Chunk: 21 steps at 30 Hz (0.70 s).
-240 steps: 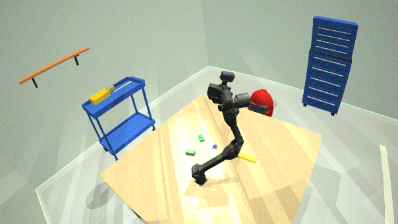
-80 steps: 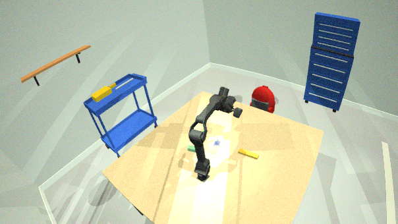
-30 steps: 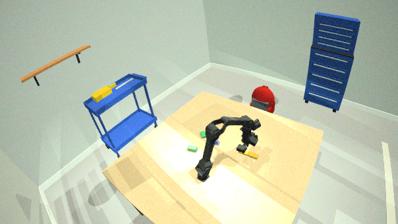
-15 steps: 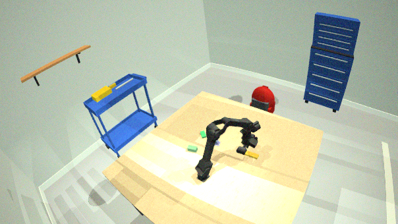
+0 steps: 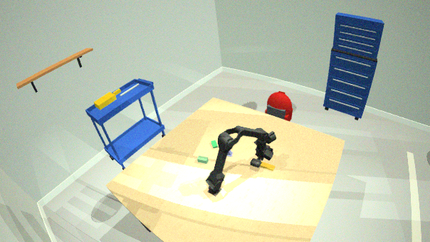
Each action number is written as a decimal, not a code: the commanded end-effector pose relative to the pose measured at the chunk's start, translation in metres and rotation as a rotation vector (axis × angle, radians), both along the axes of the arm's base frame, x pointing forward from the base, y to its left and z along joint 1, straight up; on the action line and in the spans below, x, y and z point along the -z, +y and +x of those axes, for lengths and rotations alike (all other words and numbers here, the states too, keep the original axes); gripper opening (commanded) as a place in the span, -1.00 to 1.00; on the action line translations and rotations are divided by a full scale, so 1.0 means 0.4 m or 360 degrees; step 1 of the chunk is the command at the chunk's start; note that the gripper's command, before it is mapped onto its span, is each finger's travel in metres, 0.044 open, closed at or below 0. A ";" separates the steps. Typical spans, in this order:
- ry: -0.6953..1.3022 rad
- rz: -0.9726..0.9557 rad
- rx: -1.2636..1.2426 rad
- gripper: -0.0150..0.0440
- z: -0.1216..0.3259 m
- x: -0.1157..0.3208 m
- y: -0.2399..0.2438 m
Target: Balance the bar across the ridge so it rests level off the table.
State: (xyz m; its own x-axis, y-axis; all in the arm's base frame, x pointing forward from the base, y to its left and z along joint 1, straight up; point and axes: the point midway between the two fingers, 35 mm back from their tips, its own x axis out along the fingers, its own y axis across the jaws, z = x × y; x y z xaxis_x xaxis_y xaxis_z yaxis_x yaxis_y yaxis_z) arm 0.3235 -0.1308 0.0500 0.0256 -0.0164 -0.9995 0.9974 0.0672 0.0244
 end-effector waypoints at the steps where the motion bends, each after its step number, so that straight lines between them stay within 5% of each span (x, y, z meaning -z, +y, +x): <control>1: -0.0003 0.0009 0.0006 0.58 0.001 0.001 0.002; 3: -0.0003 0.0009 0.0006 0.58 0.001 0.001 0.002; 9: 0.0000 0.0000 0.0000 0.04 0.000 0.000 0.000; 16: 0.0000 0.0000 0.0000 -0.12 0.000 0.000 0.000; 21: 0.0000 0.0001 0.0001 -0.49 0.003 -0.021 -0.001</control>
State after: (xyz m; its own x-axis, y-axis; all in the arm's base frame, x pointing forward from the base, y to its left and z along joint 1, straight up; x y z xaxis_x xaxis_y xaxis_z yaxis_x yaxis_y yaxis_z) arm 0.3228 -0.1305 0.0527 0.0202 -0.0142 -0.9997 0.9976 0.0670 0.0192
